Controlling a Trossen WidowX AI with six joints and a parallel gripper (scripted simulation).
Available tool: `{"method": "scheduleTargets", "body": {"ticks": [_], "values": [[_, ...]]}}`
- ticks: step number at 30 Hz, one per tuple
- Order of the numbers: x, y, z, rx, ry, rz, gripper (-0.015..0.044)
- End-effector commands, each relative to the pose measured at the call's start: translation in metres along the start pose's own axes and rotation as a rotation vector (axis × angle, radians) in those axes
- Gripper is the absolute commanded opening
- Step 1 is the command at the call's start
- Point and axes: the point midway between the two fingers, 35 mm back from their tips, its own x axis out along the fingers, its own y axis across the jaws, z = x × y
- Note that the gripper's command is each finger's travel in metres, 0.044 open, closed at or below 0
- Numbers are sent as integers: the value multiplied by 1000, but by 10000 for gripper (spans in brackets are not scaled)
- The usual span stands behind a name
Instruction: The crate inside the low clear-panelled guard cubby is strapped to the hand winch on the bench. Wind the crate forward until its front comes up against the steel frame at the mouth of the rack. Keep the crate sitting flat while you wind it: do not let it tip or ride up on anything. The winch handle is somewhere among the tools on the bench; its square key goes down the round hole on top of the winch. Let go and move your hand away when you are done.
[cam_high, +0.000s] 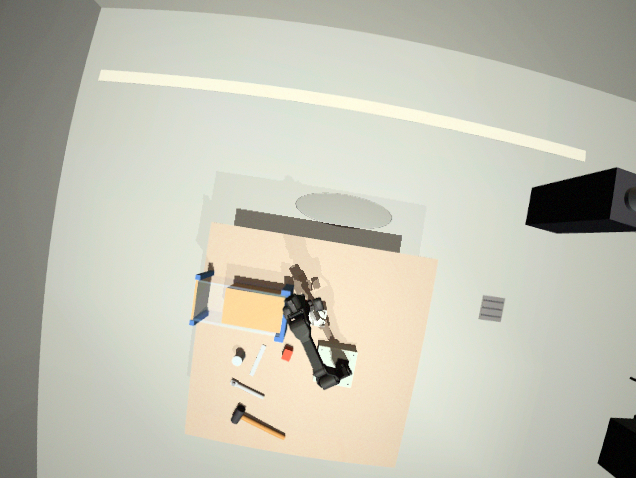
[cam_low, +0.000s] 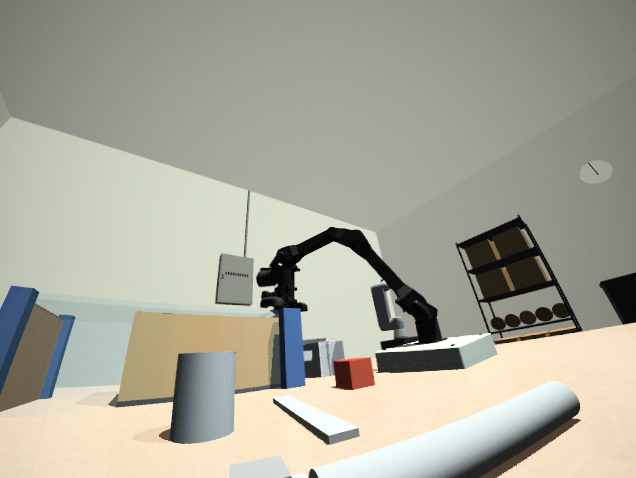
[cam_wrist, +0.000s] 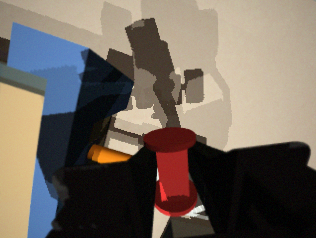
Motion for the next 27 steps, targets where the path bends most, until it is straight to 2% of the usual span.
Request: {"method": "scheduleTargets", "body": {"ticks": [1,15,16,27], "values": [[10,17,-19,-19,71,24,0],[10,27,-27,-19,71,25,0],[-1,13,-7,5,-7,5,0],[-1,13,-7,5,-7,5,289]]}}
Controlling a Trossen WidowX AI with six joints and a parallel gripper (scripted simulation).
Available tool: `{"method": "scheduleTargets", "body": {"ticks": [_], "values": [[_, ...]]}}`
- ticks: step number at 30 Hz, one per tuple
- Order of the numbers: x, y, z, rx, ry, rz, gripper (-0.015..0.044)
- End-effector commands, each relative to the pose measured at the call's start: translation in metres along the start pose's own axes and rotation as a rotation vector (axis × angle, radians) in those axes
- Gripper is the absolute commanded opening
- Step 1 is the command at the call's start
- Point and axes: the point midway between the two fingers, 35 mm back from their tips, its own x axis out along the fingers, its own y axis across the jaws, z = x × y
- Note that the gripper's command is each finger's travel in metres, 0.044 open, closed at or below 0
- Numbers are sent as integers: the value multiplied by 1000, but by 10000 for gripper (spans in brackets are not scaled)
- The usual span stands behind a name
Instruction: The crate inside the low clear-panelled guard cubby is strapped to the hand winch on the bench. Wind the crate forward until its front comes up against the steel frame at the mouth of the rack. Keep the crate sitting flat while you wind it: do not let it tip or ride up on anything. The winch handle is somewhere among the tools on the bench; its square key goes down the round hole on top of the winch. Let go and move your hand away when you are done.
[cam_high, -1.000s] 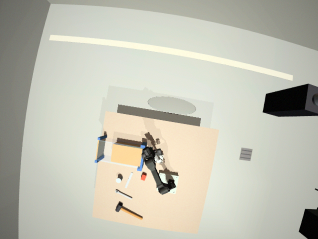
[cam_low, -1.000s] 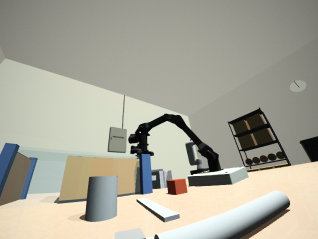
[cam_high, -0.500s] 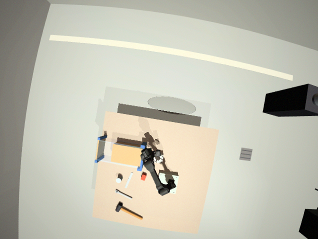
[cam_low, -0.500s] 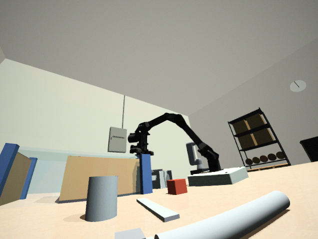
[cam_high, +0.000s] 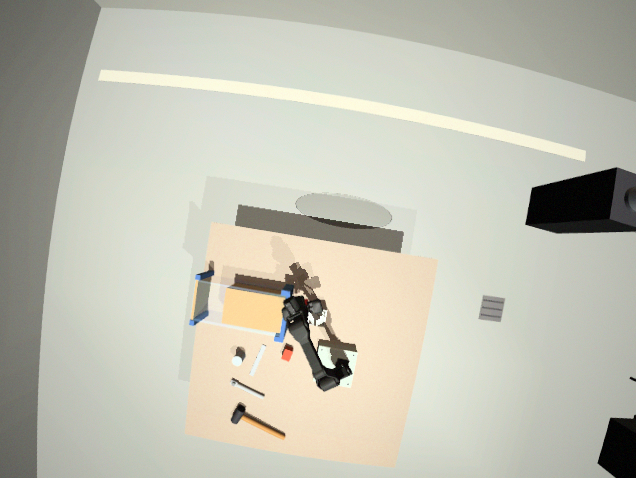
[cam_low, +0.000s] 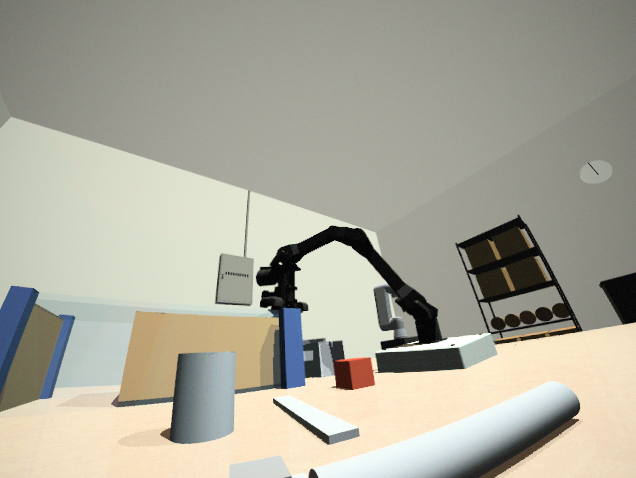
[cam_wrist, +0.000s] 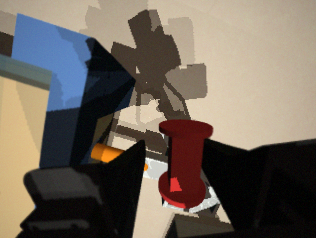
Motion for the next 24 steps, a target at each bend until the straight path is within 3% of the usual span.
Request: {"method": "scheduleTargets", "body": {"ticks": [1,6,10,17,24], "values": [[1,6,-3,-13,8,10,315],[1,6,-3,-13,8,10,440],[-4,6,-2,-13,8,10,440],[-57,4,3,-12,4,8,440],[-77,1,-4,-11,-7,10,440]]}}
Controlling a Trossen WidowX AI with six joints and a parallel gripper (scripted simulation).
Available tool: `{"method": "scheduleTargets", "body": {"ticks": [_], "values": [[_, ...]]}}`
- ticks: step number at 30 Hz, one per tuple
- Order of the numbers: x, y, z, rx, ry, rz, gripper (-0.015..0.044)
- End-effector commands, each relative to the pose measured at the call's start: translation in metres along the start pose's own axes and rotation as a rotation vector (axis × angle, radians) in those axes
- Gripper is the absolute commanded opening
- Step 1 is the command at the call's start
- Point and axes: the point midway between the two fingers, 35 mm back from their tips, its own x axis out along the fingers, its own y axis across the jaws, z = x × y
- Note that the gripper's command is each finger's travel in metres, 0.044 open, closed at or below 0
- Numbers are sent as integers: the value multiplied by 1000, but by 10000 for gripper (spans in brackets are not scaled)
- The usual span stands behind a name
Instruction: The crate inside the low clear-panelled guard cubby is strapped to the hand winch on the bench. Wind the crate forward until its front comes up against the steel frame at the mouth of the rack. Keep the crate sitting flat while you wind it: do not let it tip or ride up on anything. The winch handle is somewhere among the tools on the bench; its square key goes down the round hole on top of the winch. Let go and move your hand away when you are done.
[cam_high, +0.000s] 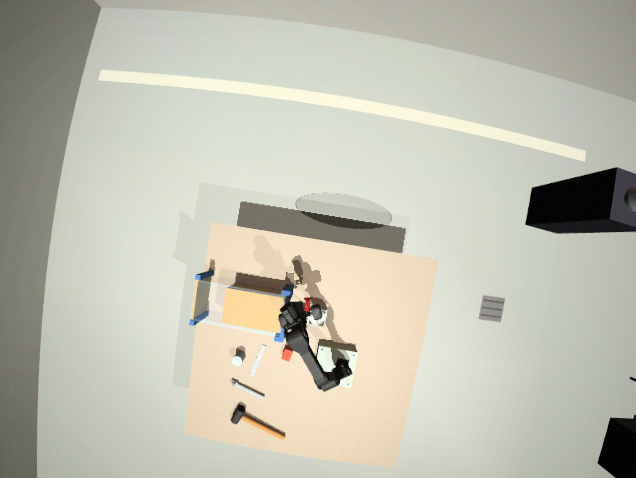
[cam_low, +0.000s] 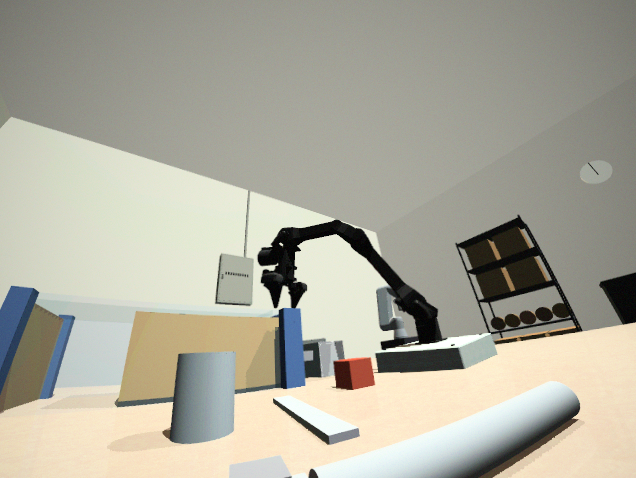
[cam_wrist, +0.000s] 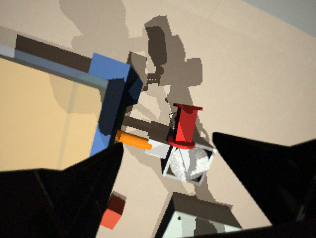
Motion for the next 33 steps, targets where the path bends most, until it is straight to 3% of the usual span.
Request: {"method": "scheduleTargets", "body": {"ticks": [1,5,10,19,33], "values": [[-15,-4,-10,-2,-1,1,440],[-48,-11,-31,-1,-31,8,440],[-47,-16,-34,2,-31,6,440],[-56,-76,-125,3,41,5,440],[-55,-77,-127,3,42,5,440]]}}
